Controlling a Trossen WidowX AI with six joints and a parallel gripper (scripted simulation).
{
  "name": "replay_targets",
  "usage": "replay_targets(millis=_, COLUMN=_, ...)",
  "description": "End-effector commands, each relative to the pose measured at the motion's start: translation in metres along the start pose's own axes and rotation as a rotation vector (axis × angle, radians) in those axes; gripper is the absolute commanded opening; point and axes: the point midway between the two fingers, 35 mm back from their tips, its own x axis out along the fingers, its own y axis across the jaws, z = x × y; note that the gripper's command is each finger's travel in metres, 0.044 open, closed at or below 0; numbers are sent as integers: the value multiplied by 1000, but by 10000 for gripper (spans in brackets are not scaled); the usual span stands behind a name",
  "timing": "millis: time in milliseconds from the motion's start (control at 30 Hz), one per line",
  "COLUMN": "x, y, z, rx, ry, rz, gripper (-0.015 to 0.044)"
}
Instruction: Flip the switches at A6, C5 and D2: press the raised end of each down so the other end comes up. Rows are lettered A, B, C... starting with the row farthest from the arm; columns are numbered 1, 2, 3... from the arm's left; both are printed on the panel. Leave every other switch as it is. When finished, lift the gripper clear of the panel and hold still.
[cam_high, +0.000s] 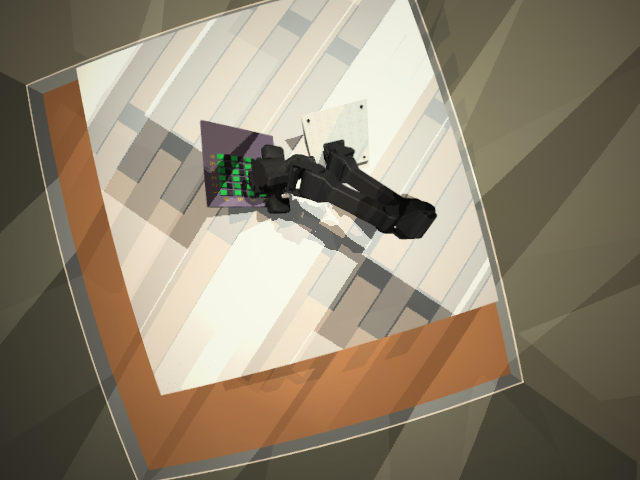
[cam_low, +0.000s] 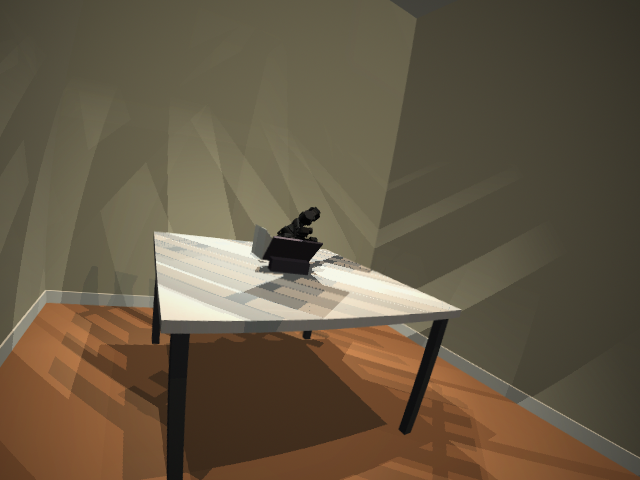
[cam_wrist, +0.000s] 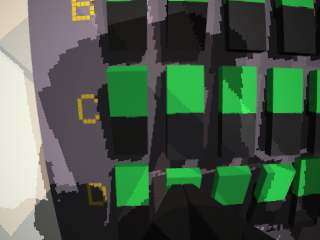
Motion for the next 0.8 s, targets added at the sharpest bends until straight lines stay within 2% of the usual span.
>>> replay_targets(millis=0, x=0, y=-1, z=0, rx=6, ry=-1, rz=-5, gripper=0)
replay_targets(millis=767, x=3, y=-1, z=0, rx=6, ry=-1, rz=-5, gripper=0)
